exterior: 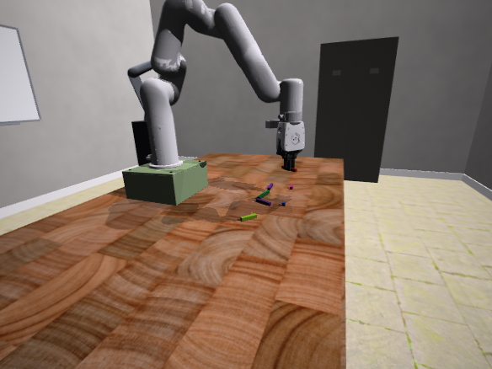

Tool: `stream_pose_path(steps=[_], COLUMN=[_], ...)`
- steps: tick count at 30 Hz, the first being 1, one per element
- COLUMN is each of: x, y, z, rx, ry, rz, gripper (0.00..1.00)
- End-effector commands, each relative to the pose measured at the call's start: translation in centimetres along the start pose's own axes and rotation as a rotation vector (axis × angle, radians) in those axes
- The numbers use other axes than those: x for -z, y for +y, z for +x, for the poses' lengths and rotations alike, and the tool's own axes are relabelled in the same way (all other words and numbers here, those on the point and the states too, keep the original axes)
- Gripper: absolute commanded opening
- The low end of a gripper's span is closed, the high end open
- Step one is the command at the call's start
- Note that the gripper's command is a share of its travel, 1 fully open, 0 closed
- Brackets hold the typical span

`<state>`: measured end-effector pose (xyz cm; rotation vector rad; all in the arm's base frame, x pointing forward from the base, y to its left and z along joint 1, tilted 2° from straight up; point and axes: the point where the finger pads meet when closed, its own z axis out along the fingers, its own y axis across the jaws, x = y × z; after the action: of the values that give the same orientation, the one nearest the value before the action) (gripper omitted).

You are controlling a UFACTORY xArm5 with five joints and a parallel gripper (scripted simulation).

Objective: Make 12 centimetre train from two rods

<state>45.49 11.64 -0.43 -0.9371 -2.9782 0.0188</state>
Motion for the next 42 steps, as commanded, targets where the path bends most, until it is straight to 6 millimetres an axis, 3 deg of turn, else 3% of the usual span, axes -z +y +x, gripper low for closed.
stream_pose_path(steps=[1,14,23,38,40,42], x=[0.9,0.9,0.8,0.7,0.7,0.7], y=[0.0,-0.1,-1.9,-8.4,-8.4,-9.9], z=[0.0,-0.1,-1.5,-5.8,-5.8,-6.6], rx=[0.000,0.011,0.168,0.716,0.716,0.836], ry=[0.000,0.000,0.002,0.005,0.005,0.006], rz=[0.000,0.000,0.000,-0.004,-0.004,-0.005], gripper=[0.04,0.04,0.04,0.04,0.04,0.04])
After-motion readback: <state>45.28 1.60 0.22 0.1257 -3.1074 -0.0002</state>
